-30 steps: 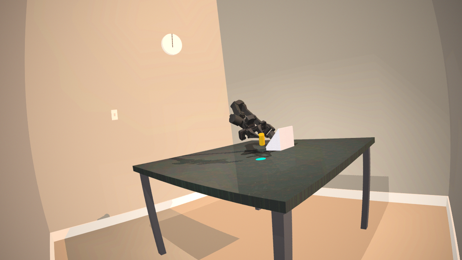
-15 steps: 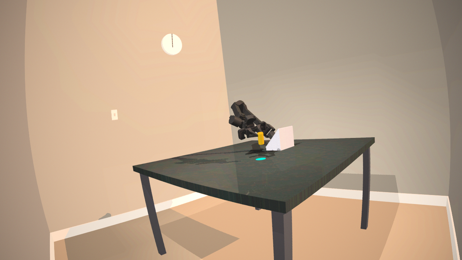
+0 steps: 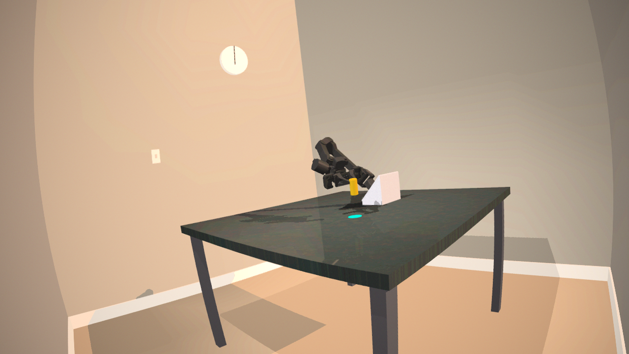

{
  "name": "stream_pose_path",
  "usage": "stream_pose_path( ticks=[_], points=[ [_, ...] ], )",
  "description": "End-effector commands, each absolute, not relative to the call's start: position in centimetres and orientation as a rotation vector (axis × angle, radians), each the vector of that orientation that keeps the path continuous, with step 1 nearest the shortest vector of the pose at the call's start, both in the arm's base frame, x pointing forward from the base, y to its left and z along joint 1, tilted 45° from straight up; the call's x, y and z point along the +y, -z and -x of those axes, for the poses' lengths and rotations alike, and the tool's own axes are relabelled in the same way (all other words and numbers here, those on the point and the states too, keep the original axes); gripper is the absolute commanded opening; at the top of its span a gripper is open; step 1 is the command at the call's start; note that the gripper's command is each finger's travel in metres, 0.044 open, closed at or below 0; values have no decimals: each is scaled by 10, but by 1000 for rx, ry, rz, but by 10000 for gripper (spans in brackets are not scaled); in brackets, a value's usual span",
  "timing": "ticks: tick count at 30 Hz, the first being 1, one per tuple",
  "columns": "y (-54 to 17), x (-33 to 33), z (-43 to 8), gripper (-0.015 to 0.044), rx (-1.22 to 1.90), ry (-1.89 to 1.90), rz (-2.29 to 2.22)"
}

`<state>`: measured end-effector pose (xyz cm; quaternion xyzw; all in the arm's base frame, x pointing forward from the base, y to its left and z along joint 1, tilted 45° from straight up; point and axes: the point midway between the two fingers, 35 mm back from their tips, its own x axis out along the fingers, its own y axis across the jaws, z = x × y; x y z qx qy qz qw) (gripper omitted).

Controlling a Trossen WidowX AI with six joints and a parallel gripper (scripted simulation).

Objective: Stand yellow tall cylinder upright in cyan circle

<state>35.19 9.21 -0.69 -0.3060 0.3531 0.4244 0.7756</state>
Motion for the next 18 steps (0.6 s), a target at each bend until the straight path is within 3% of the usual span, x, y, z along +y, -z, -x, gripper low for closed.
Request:
stream_pose_path(
  ticks=[1,18],
  points=[
    [4,92,-350,105,731,-928,665],
    [-8,89,-342,105,587,-946,691]
  ],
)
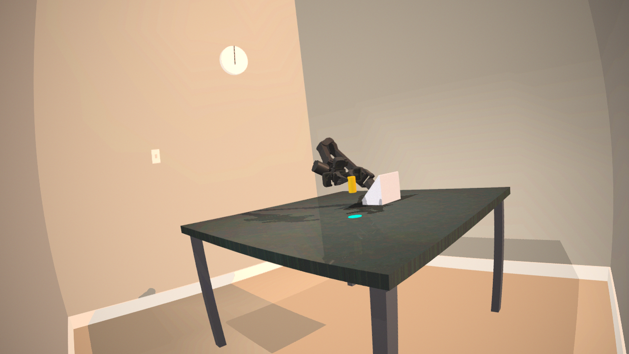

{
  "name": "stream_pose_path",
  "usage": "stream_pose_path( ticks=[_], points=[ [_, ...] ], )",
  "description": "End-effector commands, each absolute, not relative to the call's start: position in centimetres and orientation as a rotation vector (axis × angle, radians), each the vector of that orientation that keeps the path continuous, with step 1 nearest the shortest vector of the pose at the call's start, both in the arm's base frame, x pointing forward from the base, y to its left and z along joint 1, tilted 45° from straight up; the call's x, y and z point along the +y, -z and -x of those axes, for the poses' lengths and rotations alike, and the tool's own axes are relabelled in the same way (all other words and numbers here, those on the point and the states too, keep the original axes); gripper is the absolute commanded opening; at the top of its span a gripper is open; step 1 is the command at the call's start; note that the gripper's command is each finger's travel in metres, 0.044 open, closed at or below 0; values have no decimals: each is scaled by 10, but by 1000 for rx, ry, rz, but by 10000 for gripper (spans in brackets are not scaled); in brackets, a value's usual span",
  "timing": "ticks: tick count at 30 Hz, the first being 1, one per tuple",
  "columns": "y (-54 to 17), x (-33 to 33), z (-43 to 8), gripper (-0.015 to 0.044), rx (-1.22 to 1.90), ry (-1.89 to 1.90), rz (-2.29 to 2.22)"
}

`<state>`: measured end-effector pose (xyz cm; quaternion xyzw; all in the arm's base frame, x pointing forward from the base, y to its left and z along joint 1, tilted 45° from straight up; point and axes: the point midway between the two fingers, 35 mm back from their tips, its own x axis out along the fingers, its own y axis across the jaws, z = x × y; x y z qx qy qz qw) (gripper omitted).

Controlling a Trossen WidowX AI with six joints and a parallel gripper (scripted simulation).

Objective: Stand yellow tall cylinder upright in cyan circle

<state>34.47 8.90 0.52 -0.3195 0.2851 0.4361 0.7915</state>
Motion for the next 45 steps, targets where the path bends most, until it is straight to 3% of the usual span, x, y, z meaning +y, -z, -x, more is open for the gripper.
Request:
stream_pose_path(
  ticks=[1,20,45],
  points=[
    [-8,89,-342,105,579,-946,693],
    [-9,88,-341,105,566,-948,696],
    [67,16,-332,105,579,-940,700]
  ],
)
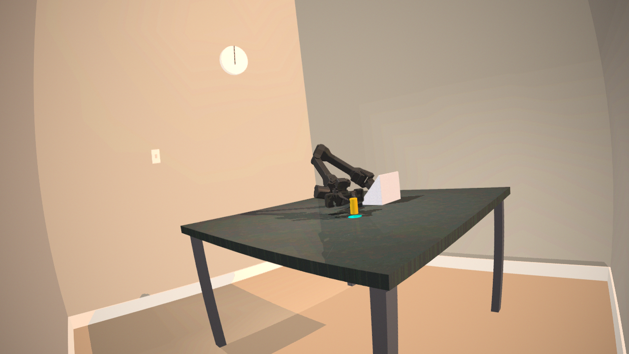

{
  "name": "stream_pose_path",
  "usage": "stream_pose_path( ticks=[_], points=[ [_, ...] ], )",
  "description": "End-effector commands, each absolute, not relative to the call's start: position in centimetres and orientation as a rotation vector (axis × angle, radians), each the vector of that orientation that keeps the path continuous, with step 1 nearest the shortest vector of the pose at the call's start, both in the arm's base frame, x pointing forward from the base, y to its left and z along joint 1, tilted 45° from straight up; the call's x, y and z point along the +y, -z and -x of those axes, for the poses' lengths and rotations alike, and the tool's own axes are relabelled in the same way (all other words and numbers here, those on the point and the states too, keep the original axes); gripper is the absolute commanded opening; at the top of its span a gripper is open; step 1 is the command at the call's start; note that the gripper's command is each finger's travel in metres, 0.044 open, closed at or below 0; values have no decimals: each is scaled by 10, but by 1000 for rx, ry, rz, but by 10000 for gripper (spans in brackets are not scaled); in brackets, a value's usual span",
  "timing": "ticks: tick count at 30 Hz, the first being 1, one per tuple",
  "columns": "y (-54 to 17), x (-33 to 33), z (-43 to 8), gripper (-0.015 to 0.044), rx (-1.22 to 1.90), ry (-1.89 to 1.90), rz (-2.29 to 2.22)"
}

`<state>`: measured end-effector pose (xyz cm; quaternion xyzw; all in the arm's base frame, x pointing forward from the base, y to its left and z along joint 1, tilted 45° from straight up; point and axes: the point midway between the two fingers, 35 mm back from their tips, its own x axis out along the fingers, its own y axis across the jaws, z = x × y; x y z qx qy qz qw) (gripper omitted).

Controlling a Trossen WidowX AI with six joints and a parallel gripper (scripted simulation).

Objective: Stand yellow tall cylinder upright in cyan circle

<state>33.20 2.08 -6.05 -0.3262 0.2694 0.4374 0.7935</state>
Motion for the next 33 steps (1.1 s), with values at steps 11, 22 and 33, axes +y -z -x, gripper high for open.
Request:
stream_pose_path(
  ticks=[11,22,33],
  points=[
    [69,14,-332,105,580,-939,700],
    [69,14,-332,367,580,-939,700],
    [45,36,-338,400,579,-943,702]
  ],
)
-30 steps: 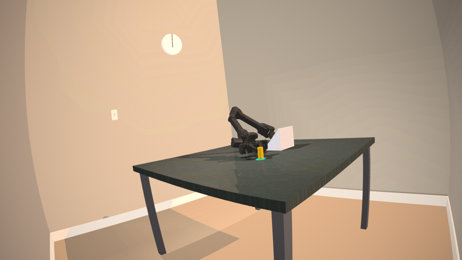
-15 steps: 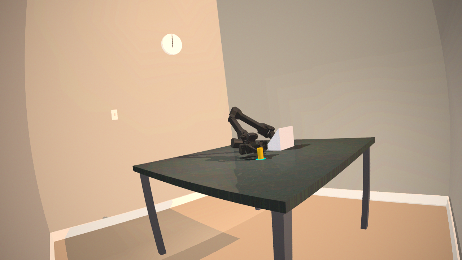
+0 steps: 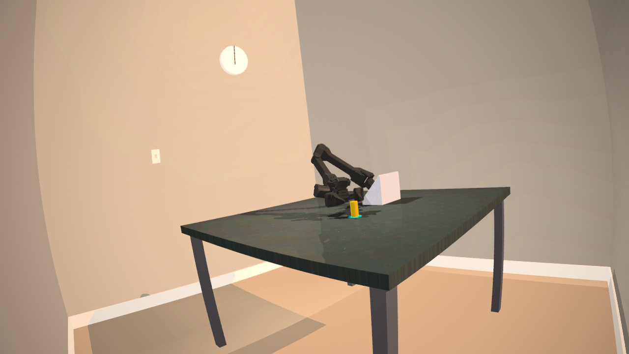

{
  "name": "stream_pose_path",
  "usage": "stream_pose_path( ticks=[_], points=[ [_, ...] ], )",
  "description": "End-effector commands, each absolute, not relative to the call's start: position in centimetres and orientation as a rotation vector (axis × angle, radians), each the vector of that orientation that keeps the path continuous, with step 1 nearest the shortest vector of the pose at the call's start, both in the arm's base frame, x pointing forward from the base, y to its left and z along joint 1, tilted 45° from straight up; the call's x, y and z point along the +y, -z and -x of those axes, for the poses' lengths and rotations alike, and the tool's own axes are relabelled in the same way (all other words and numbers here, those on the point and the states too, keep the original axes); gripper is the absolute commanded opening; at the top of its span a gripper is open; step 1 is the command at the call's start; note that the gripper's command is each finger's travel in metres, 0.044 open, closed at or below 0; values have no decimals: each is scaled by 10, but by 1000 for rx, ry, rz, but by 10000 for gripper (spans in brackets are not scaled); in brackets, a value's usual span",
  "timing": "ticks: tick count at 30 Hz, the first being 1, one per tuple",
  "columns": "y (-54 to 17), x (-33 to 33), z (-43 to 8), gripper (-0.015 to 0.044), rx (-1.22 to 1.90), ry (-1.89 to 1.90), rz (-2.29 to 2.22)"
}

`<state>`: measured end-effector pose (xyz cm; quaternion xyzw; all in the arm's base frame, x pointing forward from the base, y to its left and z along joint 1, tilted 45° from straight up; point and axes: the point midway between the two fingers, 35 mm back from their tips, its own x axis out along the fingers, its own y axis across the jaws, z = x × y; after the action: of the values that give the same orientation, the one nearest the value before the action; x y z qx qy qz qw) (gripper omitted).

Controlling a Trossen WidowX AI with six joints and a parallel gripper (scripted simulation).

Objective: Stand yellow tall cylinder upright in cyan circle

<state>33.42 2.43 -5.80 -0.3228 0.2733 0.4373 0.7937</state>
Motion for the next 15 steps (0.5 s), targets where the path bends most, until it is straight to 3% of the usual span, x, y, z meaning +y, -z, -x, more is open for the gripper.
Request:
stream_pose_path(
  ticks=[1,10,15],
  points=[
    [40,41,-338,400,578,-944,702],
    [5,75,-340,400,577,-947,694],
    [24,83,-355,400,839,-925,662]
  ],
)
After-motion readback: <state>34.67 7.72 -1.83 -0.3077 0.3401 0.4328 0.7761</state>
